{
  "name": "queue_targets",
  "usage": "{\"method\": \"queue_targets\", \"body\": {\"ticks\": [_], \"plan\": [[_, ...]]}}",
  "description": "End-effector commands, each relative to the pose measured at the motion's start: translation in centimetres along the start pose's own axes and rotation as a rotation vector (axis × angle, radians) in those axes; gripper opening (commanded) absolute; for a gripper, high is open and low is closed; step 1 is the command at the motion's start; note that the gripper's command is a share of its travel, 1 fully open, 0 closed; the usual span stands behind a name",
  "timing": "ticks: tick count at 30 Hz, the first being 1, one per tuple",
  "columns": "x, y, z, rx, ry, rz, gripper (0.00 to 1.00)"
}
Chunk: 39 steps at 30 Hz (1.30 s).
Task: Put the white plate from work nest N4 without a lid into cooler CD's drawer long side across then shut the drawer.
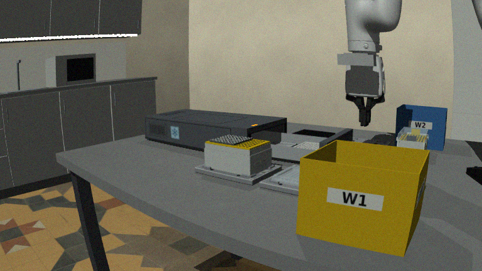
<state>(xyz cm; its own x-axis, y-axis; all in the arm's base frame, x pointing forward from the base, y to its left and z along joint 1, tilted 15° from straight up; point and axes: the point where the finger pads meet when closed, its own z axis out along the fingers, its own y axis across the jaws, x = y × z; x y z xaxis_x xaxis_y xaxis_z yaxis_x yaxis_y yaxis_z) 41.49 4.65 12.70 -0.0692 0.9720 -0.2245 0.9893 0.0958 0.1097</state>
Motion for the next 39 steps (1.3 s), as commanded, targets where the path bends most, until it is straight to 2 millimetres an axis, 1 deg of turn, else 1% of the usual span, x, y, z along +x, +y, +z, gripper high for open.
{"method": "queue_targets", "body": {"ticks": [1,15,17,32,34,39], "plan": [[0.0,0.1,0.6,-0.004,-0.001,0.001,0.00],[0.0,0.1,2.9,-0.004,-0.001,0.001,0.00],[0.0,0.1,2.9,-0.004,-0.001,0.001,0.00],[0.0,0.1,5.4,-0.004,-0.001,0.001,0.00],[0.0,0.1,5.4,-0.004,-0.001,0.001,0.00],[0.0,0.1,6.2,-0.004,-0.001,0.001,0.00]]}}
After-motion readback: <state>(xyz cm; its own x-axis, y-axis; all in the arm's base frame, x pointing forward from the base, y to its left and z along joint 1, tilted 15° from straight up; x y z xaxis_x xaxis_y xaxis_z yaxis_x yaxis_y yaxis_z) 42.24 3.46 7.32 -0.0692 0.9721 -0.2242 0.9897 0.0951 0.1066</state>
